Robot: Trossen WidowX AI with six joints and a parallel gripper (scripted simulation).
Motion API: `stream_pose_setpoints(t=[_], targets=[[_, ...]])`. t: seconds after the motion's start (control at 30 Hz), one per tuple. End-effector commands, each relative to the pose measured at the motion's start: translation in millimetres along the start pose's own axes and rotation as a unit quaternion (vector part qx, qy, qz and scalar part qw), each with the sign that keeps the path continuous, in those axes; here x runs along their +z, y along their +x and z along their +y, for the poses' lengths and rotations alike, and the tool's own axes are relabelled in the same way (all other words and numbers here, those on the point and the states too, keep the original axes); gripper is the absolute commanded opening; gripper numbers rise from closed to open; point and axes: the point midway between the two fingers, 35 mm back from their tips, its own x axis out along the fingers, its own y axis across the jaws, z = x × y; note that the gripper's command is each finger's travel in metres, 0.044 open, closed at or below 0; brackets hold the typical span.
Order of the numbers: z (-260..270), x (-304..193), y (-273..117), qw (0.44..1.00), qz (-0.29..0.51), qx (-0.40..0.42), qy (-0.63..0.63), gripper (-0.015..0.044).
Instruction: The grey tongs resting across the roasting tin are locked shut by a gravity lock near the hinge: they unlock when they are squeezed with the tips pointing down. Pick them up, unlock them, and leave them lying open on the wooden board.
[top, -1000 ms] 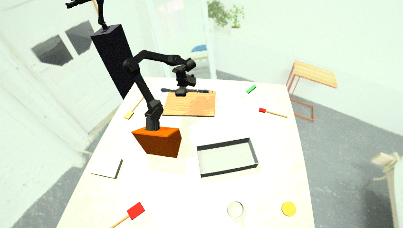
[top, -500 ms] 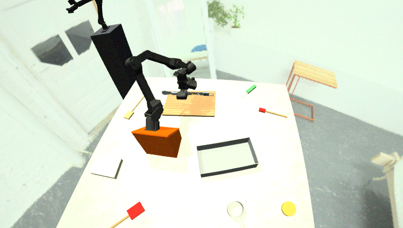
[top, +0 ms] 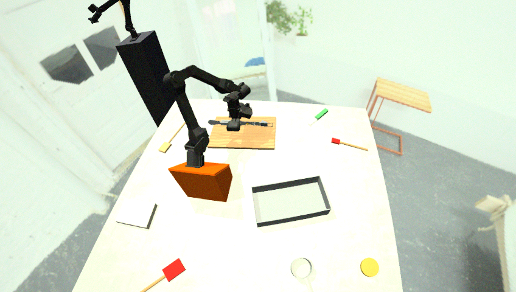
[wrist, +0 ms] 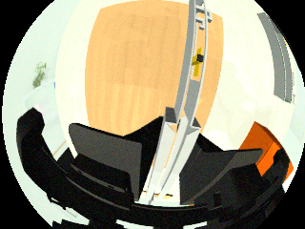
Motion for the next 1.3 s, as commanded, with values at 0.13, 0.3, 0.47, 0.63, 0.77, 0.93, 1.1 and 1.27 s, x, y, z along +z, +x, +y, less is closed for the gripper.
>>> stream_pose_setpoints(t=[0.13,0.3,0.47,0.63,0.77,0.93,1.1,1.27], targets=[[-1.7,-1.4,13.1,1.0,-0.001,-0.001,0.003,-0.015],[-2.1,-3.0,21.0,1.0,-0.001,0.0,0.004,-0.015],[-2.6,-4.8,28.8,1.0,-0.001,0.0,0.004,-0.015],[-3.2,-6.6,35.3,1.0,-0.001,0.001,0.004,-0.015],[-3.2,-6.7,35.5,1.0,-0.001,0.001,0.004,-0.015],[-2.7,-7.1,34.7,1.0,0.001,0.002,0.002,-0.0045],[-2.7,-7.1,34.7,1.0,0.001,0.002,0.002,0.0086],[-2.7,-7.1,34.7,1.0,0.001,0.002,0.002,0.0217]])
